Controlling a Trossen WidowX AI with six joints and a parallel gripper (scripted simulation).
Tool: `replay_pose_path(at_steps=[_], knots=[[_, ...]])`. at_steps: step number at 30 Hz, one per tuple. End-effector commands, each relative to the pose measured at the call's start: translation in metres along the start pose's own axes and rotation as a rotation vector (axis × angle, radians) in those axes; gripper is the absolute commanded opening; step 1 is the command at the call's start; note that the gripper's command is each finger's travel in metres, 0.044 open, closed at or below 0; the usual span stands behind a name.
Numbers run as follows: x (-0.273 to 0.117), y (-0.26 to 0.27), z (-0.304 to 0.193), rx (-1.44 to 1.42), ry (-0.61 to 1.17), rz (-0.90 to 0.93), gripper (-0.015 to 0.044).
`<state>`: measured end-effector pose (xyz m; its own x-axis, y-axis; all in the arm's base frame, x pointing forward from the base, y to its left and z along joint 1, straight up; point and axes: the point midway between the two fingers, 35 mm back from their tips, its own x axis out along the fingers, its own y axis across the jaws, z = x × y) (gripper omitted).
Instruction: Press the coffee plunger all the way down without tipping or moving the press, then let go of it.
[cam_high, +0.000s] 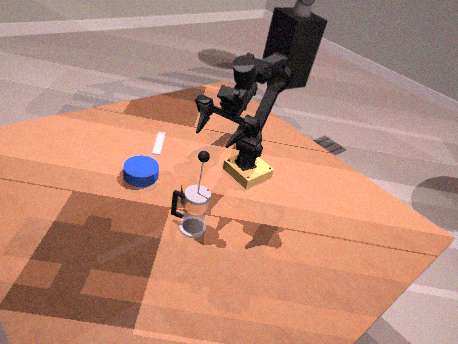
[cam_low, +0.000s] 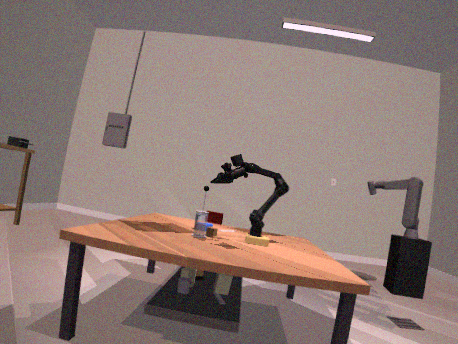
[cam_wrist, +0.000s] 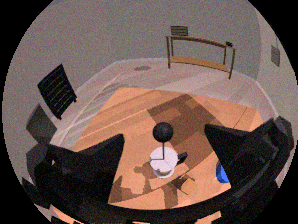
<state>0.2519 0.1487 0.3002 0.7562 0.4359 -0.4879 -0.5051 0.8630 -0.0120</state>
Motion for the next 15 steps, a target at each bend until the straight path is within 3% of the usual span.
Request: replay_pose_path(at_steps=[1, 15], knots=[[0.008, 0.001, -0.017, 0.007, -0.001, 0.004, 0.0440], [0.025, 0.001, -0.015, 0.007, -0.003, 0.004, 0.0440]])
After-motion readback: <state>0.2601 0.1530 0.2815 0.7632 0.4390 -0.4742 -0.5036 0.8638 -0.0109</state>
